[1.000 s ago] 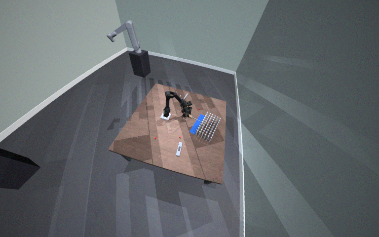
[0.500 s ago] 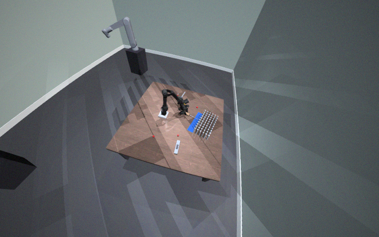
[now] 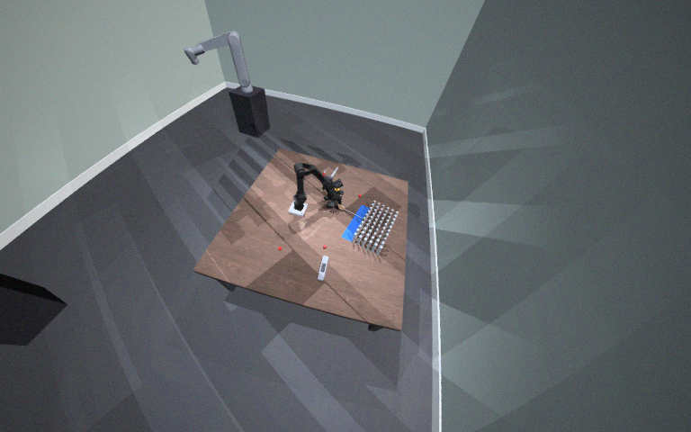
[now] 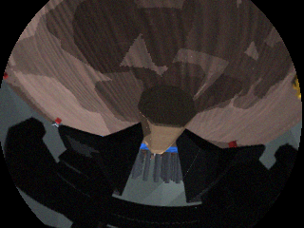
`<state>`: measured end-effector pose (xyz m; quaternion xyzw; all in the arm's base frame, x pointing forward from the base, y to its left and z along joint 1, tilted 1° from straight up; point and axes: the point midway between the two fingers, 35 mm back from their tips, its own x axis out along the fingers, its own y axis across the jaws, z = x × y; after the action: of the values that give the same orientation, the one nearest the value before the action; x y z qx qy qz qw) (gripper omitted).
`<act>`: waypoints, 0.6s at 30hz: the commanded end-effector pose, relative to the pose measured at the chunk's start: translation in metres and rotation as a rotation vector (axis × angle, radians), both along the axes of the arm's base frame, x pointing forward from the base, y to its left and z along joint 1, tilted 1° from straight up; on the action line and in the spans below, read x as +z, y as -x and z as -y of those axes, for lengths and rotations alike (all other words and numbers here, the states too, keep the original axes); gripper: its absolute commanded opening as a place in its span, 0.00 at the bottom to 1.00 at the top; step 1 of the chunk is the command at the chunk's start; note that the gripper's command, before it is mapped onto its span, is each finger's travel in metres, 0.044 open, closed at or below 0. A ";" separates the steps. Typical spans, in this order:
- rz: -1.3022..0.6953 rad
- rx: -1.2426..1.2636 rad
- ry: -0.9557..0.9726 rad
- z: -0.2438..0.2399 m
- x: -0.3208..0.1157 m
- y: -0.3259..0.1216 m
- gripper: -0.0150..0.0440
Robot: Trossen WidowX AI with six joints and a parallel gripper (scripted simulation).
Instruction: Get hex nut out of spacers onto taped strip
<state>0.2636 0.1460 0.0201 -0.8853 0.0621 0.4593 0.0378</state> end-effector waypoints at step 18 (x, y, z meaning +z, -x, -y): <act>0.002 -0.007 0.003 0.000 0.014 -0.001 0.25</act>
<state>0.2624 0.1449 0.0291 -0.8839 0.0646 0.4618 0.0358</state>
